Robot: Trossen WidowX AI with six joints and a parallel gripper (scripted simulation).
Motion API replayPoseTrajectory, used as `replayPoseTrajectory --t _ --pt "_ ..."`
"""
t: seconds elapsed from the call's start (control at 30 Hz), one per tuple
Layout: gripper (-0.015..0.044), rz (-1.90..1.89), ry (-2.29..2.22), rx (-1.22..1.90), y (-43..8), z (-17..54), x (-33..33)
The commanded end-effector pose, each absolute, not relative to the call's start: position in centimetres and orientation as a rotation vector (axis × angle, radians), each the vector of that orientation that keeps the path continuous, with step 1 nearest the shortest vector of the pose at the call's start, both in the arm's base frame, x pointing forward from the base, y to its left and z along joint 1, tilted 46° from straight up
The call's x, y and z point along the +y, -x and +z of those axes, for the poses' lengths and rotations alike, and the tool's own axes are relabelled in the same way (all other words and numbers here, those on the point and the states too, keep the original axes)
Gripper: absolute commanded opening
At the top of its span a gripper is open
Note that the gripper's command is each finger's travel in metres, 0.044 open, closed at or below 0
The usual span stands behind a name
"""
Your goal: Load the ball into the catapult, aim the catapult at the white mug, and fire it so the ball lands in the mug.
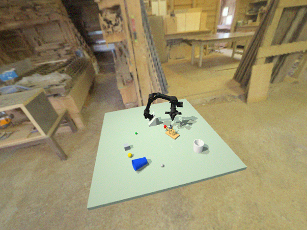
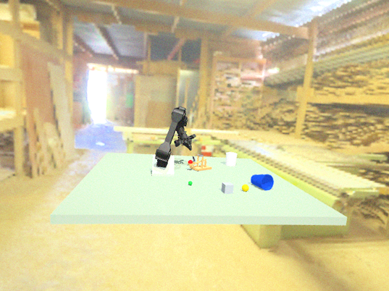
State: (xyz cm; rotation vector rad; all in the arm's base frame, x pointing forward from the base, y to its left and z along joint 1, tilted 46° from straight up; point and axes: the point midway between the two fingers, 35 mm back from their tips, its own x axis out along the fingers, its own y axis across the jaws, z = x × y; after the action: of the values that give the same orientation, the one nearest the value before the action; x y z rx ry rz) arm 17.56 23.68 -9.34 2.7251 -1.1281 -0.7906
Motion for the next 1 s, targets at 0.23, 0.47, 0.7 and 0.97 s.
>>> replayPoseTrajectory --t 0.23,0.47,0.7,0.97 --pt "0.0000 -0.654 -2.422 -0.880 -15.2 -7.4 20.7" --pt "0.0000 -0.636 -2.382 -0.852 -15.0 -7.1 20.3" --pt "0.0000 -0.636 -2.382 -0.851 -15.0 -7.4 20.1" --pt "0.0000 -0.638 -2.382 -0.850 -15.2 -8.4 19.3"
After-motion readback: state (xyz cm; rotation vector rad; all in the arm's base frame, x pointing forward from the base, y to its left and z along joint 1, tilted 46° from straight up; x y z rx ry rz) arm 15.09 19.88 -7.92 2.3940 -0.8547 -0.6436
